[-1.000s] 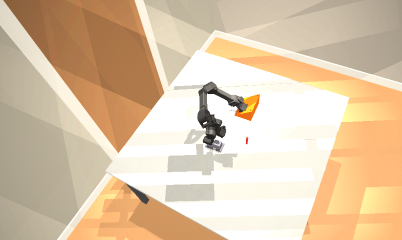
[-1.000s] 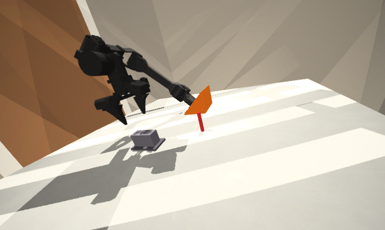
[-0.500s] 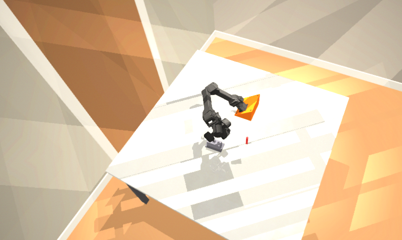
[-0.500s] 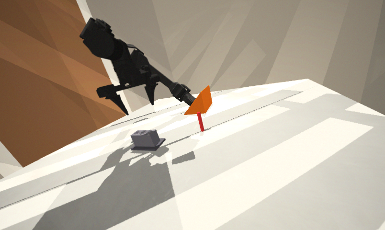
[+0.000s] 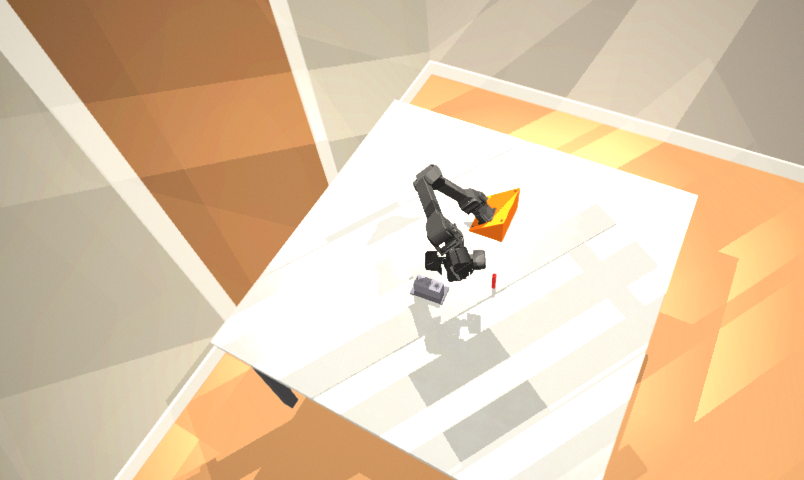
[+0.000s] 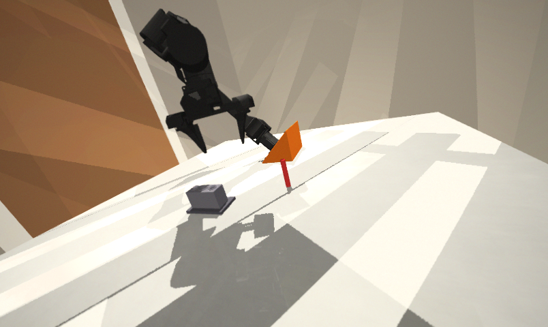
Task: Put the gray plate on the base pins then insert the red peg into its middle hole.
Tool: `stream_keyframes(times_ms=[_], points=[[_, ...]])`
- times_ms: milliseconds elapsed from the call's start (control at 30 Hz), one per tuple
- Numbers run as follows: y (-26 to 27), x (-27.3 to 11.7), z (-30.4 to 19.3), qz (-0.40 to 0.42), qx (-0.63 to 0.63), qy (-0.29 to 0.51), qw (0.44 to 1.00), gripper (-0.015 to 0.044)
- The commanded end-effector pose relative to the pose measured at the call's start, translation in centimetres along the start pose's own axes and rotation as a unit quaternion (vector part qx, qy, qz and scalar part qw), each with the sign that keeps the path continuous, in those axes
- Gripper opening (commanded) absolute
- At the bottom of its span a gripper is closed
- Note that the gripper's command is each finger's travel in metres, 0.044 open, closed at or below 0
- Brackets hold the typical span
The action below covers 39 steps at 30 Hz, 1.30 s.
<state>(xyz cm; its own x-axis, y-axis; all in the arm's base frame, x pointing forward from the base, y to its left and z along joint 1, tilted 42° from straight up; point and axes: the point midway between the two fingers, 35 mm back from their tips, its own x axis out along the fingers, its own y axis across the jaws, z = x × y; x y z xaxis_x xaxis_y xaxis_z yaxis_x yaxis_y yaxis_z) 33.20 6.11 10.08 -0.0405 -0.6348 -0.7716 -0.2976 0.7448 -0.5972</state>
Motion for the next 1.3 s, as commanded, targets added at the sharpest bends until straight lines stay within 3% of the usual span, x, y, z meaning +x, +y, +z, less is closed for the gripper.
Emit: stream_keyframes(times_ms=[0,267,567,1100,1267], points=[[6.8,0.6,-1.1,0.000,0.336,0.011,0.942,0.0440],[10.1,0.8,-2.1,-0.005,0.516,0.012,0.857,0.0440],[12.8,1.2,-3.3,-0.013,0.689,0.009,0.724,0.0440],[12.8,1.2,-3.8,-0.013,0.692,0.009,0.722,0.0440],[12.8,4.1,-3.8,-0.013,0.692,0.009,0.722,0.0440]])
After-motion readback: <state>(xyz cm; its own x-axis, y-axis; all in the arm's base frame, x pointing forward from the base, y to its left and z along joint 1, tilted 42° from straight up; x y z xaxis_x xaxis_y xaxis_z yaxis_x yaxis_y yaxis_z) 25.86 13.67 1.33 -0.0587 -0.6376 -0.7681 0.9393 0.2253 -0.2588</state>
